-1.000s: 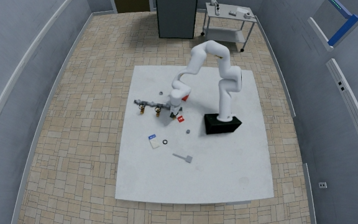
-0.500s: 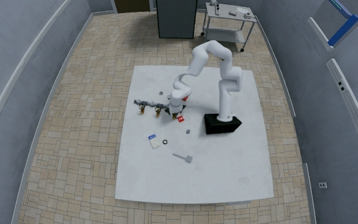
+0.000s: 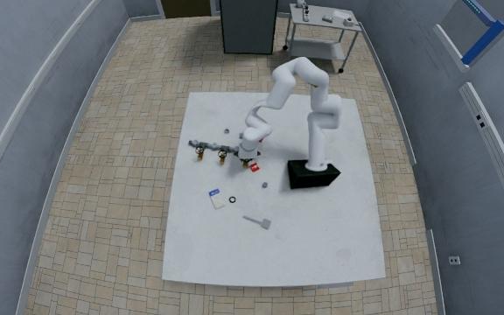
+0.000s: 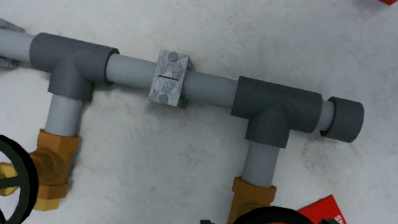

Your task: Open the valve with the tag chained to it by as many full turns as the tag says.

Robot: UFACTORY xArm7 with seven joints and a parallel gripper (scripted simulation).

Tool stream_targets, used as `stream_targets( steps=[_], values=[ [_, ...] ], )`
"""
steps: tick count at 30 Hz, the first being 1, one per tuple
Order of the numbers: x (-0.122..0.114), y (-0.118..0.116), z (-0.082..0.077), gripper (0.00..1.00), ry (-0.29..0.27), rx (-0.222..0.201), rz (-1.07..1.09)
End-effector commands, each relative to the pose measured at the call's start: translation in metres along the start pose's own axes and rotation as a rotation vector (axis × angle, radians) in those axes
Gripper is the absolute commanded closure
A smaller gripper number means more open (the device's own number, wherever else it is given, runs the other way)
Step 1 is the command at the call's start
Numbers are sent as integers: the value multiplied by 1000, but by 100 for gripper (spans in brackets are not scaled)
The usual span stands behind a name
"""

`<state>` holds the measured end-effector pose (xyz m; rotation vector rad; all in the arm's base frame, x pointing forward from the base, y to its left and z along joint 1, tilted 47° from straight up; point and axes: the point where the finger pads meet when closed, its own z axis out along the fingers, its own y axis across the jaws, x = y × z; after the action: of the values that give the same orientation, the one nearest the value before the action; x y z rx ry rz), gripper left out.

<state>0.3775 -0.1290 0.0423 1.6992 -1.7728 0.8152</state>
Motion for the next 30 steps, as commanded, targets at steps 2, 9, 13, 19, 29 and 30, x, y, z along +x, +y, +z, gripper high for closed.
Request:
stream_targets(
  steps=[2, 9, 13, 19, 29, 30],
  values=[
    [-1, -2, -1, 100, -2, 4, -1],
    [-1, -2, -1, 100, -2, 4, -1],
    [-1, -2, -1, 100, -2, 4, -1],
    [-1, -2, -1, 100, -2, 4, -1],
    [-1, -2, -1, 100, -2, 4, -48],
    [-1, -2, -1, 100, -2, 4, -62]
  ],
)
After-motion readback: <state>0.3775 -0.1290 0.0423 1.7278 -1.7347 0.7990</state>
